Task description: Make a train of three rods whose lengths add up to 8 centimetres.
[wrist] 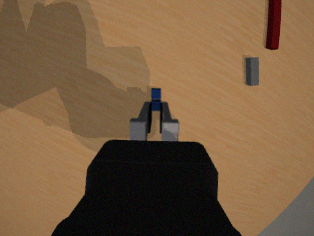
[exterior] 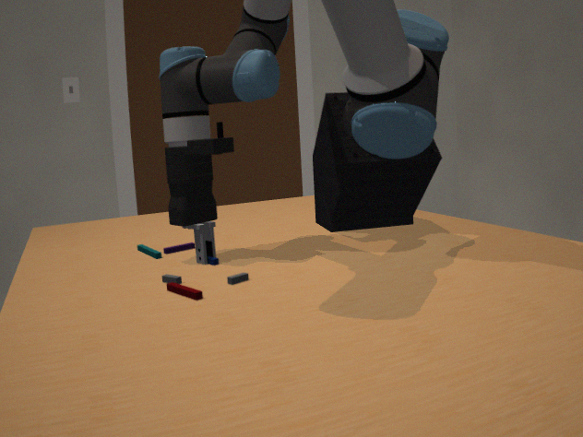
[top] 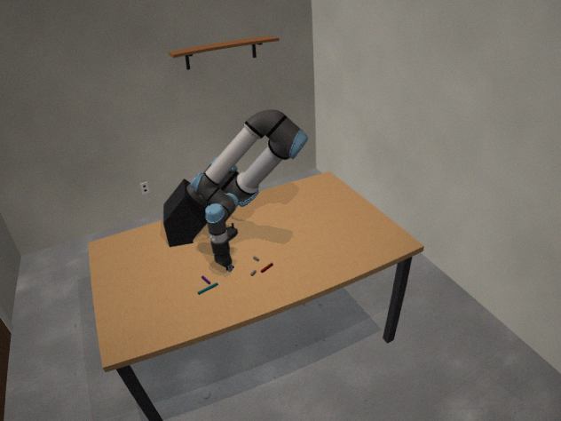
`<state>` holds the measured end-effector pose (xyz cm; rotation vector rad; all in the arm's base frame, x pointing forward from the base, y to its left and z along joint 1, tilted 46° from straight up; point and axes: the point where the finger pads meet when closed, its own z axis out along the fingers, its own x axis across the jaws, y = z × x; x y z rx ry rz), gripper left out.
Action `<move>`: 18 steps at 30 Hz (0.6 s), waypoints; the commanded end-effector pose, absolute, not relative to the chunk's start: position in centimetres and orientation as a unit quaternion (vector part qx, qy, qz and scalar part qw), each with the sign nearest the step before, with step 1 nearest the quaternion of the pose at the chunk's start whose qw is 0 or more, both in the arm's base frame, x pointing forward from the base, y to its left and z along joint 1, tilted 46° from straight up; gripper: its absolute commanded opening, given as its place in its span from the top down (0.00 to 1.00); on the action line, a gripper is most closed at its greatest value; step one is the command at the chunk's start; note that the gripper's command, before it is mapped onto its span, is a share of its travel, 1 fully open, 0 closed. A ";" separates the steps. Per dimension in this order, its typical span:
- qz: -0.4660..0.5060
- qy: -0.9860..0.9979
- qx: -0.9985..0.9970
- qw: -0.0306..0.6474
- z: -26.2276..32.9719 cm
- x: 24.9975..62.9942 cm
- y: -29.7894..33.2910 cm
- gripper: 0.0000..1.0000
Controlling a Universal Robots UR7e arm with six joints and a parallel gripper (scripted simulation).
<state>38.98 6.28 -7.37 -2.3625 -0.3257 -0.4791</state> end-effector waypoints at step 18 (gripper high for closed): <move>-0.185 -0.126 -0.911 0.347 -7.4 39.0 6.2 0.46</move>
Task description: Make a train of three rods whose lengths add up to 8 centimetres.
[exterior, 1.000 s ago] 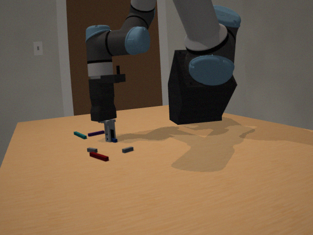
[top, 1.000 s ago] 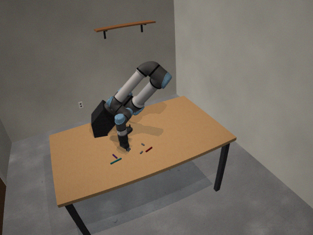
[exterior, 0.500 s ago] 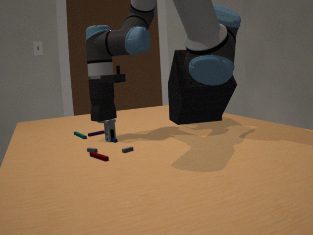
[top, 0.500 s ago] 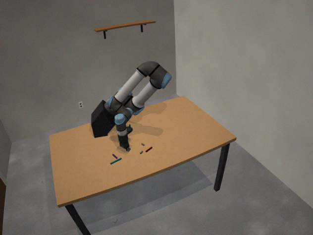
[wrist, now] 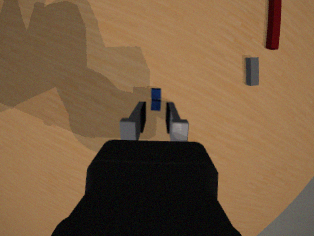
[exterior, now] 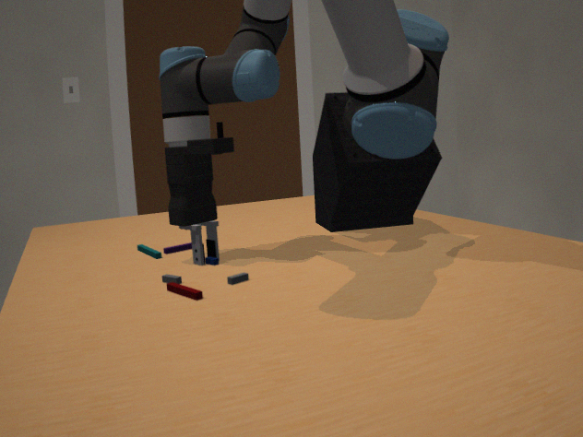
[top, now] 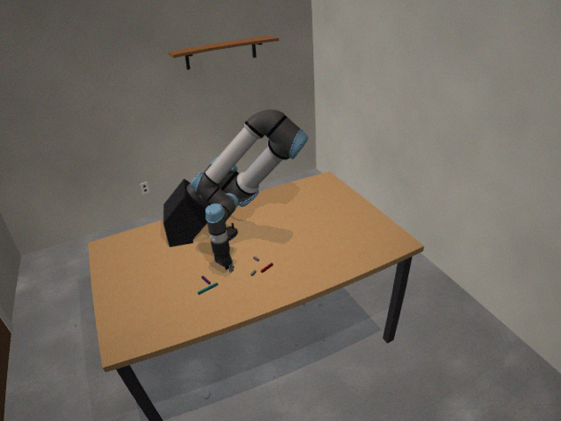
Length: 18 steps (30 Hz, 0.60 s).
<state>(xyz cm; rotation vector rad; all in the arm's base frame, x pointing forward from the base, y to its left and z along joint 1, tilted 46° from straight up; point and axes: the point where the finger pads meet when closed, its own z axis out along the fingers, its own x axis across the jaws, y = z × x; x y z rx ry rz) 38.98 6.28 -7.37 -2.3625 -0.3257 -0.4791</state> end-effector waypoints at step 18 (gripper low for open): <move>-0.185 -0.126 -0.911 0.347 -6.2 38.6 5.1 0.46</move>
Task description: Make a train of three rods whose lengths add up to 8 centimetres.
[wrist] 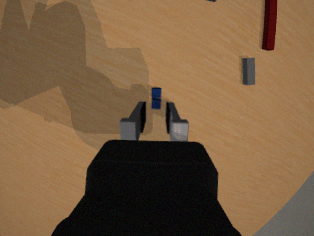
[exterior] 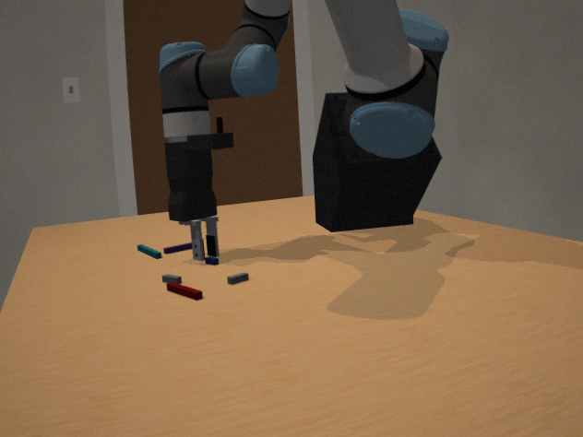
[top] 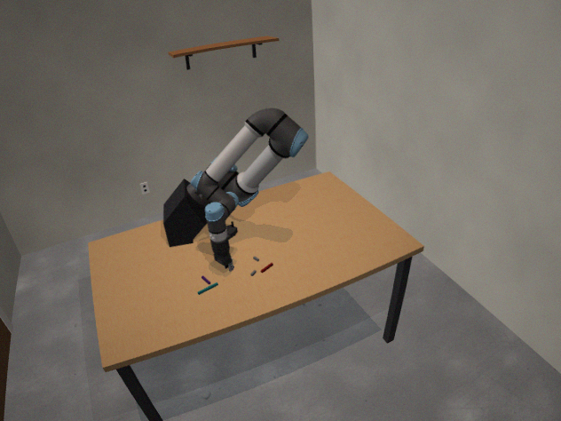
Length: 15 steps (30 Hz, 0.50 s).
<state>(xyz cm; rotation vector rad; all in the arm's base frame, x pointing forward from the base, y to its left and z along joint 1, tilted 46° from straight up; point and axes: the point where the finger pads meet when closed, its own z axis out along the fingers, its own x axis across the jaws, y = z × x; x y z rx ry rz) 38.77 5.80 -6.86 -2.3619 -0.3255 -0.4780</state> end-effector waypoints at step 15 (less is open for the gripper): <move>-0.185 -0.126 -0.911 0.347 -2.4 37.2 1.4 0.46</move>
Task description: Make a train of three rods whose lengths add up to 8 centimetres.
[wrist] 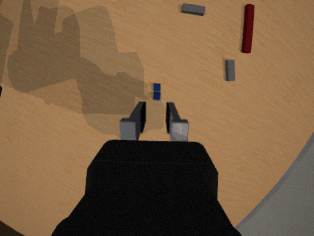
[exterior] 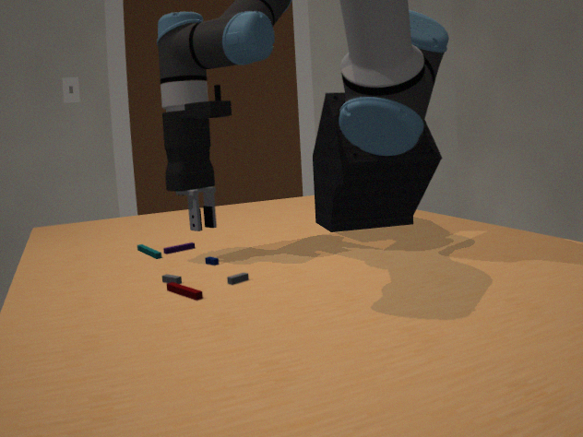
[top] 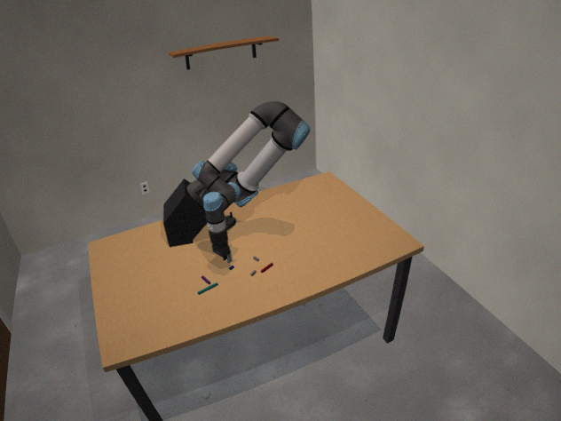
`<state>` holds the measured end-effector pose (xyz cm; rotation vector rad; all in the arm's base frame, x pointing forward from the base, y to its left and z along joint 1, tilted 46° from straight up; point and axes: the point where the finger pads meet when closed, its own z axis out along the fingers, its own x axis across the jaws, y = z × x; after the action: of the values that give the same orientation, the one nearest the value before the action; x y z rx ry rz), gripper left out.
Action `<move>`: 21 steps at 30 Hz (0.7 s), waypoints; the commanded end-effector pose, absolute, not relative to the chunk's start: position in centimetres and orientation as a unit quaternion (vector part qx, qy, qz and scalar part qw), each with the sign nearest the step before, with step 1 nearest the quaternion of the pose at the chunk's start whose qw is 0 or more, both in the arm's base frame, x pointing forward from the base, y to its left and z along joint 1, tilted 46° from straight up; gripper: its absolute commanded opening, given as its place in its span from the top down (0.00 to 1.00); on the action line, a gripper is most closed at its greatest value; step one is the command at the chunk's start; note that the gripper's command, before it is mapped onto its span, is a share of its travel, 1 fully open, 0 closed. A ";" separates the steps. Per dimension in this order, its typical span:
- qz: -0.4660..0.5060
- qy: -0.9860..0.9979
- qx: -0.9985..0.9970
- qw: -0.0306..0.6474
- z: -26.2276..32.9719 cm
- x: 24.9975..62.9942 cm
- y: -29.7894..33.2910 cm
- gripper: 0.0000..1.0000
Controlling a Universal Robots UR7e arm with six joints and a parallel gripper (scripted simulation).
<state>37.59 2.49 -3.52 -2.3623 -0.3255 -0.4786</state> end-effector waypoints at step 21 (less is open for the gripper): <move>-0.185 -0.126 -0.911 0.347 -1.1 36.8 0.1 0.00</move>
<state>36.74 0.18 -1.15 -2.3627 -0.3257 -0.4794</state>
